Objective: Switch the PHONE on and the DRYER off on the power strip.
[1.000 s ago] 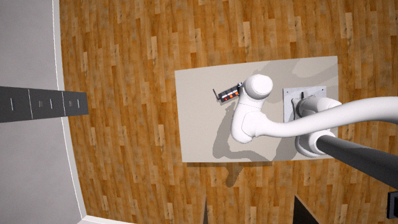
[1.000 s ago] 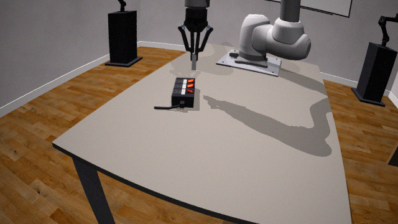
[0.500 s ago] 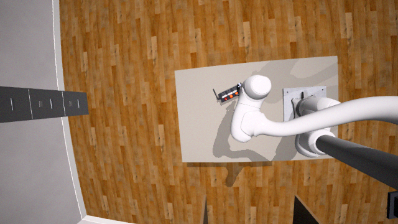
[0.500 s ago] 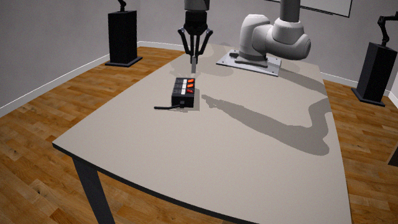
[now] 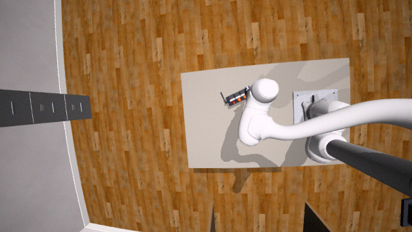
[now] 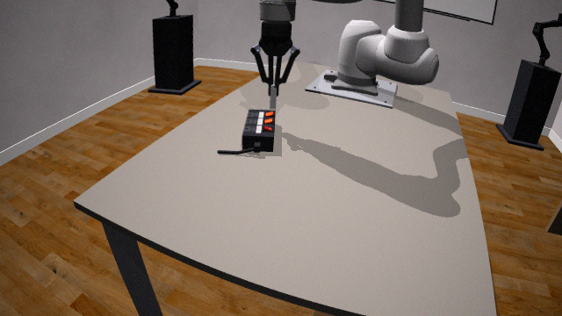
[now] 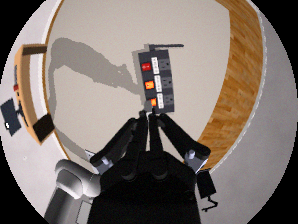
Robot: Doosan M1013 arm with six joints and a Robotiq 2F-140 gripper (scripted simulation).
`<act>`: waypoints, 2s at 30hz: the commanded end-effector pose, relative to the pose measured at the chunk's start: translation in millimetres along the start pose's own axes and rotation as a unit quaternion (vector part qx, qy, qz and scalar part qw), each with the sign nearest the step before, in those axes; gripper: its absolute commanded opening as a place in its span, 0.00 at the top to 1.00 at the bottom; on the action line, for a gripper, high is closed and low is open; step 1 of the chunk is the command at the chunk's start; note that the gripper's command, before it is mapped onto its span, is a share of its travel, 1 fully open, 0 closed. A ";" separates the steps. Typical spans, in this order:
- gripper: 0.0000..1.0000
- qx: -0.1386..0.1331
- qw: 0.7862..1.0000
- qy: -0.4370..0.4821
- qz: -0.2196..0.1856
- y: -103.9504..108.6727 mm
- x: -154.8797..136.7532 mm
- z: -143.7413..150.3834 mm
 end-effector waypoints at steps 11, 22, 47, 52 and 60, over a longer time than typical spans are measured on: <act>1.00 0.000 1.000 0.000 0.000 -10.3 -0.2 0.3; 1.00 0.000 1.000 0.000 0.000 -11.3 -0.2 0.4; 1.00 0.000 1.000 0.000 0.000 -11.3 -0.2 0.4; 1.00 0.000 1.000 0.000 0.000 -11.3 -0.2 0.4; 1.00 0.000 1.000 0.000 0.000 -11.3 -0.2 0.4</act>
Point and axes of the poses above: the point where the finger pads meet when closed, its own y axis back along the fingers, its own z axis across the jaws, x = y × z, the point moved 6 cm from there along y, back along the fingers, and after that the axes turned 11 degrees about -y, right-handed, at the moved point
